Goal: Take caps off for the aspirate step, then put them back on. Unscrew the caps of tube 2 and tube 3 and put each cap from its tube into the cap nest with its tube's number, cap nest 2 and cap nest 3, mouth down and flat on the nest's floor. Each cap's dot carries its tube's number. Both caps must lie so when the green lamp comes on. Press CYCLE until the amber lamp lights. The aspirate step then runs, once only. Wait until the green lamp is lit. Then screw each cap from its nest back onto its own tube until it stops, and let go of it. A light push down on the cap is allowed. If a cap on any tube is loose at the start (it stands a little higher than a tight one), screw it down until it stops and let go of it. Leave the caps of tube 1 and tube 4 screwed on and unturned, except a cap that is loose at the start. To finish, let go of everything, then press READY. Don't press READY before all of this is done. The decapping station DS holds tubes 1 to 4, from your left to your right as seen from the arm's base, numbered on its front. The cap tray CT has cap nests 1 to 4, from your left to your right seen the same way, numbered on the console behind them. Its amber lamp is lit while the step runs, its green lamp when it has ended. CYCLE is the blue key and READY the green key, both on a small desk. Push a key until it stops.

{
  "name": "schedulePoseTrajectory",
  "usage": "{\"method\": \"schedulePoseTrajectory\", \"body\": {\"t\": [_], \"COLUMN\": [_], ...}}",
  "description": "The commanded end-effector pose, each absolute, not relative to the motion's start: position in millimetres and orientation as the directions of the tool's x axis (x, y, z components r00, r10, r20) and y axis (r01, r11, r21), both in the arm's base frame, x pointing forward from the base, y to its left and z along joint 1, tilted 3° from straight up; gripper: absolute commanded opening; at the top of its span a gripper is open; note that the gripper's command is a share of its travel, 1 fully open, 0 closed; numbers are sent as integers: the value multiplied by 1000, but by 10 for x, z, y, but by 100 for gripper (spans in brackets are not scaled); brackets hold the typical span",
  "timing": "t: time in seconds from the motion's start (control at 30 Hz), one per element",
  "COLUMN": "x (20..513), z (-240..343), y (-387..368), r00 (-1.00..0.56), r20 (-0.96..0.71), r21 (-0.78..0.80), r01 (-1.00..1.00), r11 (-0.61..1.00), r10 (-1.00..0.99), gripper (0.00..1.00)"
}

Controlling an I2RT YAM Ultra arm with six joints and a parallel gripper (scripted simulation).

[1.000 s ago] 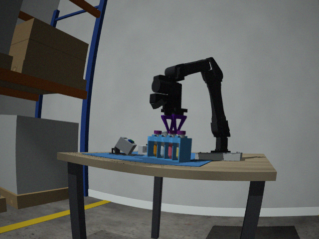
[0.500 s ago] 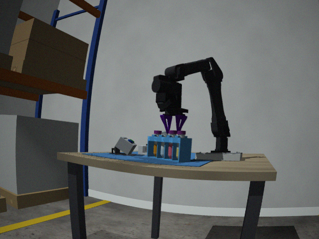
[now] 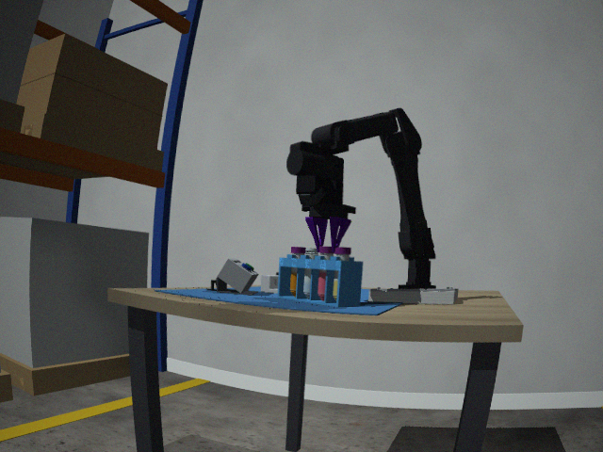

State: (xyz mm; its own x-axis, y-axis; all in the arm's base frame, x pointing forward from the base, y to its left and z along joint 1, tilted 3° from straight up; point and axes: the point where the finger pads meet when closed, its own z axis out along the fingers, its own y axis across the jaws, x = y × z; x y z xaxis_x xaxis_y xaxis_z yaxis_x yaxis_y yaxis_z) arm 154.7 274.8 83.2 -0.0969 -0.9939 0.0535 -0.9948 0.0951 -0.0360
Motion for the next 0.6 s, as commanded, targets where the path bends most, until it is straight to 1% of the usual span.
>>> {"method": "schedulePoseTrajectory", "body": {"t": [0.0,0.13,0.2,0.57], "x": [1555,1555,1555,1556], "z": [876,874,874,868], "y": [2779,2779,2779,2778], "r00": [-92,-223,-223,-558], "r20": [36,30,30,11], "r21": [-43,-47,-47,-55], "r01": [-995,-974,-974,-829], "r11": [90,222,222,556], "r10": [-995,-974,-974,-830], "gripper": [0,0,0,0]}}
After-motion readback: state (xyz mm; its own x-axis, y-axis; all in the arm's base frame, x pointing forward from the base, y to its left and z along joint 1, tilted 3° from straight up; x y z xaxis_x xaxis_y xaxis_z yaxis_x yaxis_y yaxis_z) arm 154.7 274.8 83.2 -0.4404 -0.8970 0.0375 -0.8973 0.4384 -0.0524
